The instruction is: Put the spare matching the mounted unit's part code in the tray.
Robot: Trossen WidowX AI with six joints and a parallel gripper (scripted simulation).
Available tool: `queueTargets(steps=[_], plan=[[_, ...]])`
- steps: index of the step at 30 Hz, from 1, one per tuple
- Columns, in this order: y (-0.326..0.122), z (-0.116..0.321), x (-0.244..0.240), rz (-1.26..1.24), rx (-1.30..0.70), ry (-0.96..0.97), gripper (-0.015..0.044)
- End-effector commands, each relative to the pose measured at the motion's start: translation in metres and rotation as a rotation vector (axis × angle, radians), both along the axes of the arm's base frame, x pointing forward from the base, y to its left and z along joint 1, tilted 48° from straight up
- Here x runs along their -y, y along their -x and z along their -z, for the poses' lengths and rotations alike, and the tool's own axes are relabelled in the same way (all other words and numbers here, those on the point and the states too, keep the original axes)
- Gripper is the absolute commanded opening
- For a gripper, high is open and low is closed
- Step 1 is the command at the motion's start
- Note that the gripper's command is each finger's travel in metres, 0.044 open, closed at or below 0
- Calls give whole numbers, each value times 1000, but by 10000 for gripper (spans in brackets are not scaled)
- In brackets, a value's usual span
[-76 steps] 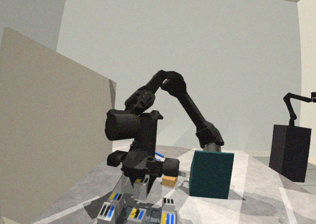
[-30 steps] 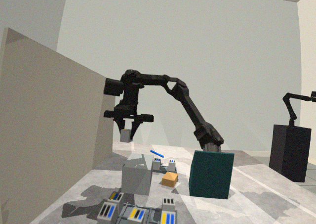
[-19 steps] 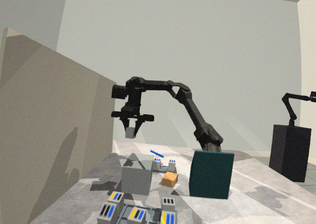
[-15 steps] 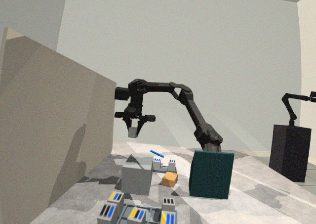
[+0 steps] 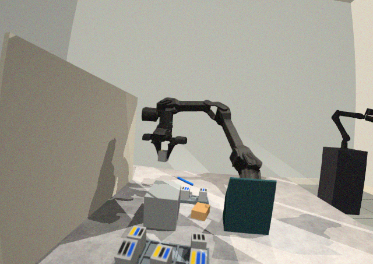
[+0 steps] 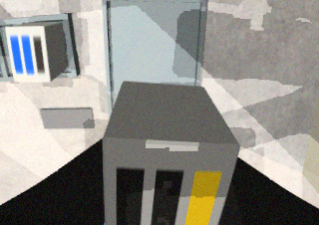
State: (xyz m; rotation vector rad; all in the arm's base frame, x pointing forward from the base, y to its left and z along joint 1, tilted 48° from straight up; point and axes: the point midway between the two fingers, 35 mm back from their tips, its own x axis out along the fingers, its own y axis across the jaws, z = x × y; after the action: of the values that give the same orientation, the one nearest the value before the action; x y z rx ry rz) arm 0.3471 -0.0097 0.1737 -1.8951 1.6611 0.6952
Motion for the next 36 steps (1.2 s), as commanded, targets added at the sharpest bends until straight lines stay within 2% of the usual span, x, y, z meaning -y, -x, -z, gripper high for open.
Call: queueTargets(steps=[1, 36], plan=[[-1, 2, 3, -3, -4, 3, 0], [-10, 26, 25, -3, -4, -5, 0]])
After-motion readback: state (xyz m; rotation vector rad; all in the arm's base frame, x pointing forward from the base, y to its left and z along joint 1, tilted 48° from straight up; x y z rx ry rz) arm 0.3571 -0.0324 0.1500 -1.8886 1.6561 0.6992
